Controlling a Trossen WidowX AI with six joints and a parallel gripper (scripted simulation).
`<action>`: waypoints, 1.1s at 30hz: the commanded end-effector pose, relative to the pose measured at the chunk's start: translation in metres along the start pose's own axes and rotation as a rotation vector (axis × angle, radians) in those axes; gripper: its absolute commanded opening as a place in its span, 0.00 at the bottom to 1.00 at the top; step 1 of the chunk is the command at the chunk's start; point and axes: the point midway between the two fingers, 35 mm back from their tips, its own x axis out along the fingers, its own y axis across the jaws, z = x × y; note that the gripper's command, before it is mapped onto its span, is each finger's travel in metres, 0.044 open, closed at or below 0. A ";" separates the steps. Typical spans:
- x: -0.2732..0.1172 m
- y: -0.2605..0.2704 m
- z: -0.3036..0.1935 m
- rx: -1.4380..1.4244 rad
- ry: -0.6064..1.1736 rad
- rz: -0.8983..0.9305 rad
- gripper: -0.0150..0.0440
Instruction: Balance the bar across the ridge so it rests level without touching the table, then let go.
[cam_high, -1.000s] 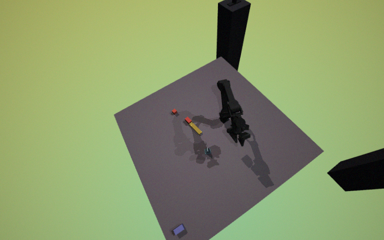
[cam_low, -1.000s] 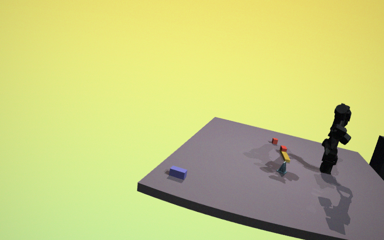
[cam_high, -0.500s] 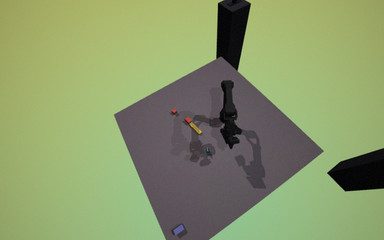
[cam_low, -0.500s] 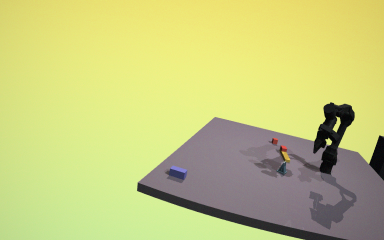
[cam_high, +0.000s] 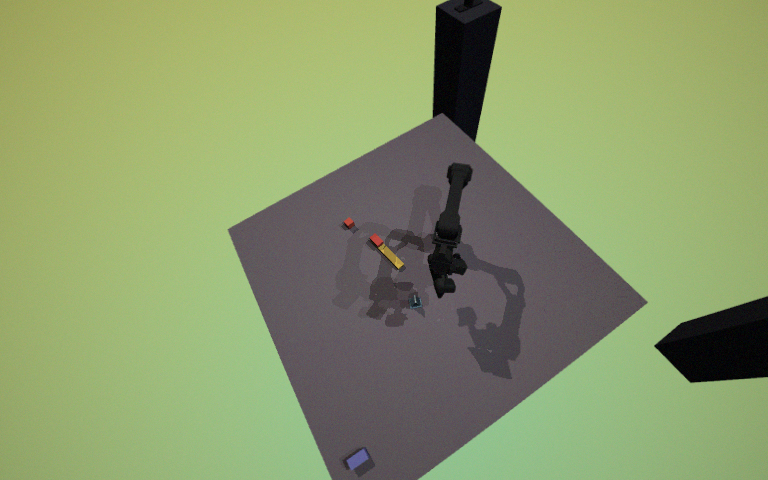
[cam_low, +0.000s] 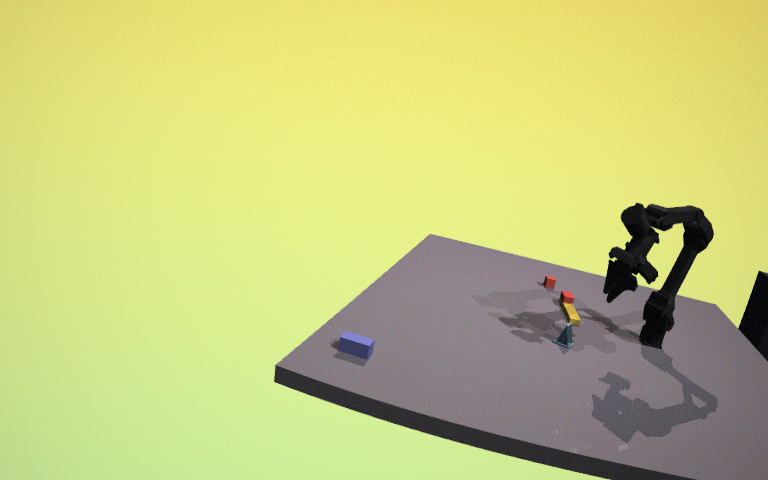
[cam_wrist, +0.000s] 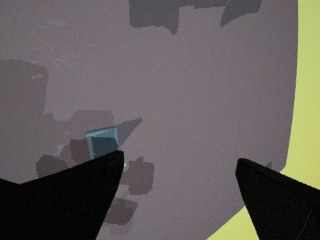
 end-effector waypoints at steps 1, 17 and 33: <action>0.001 0.007 -0.020 0.046 0.032 0.041 0.79; 0.003 0.046 -0.072 0.263 0.082 0.177 0.79; -0.002 0.097 -0.122 0.451 0.133 0.330 0.79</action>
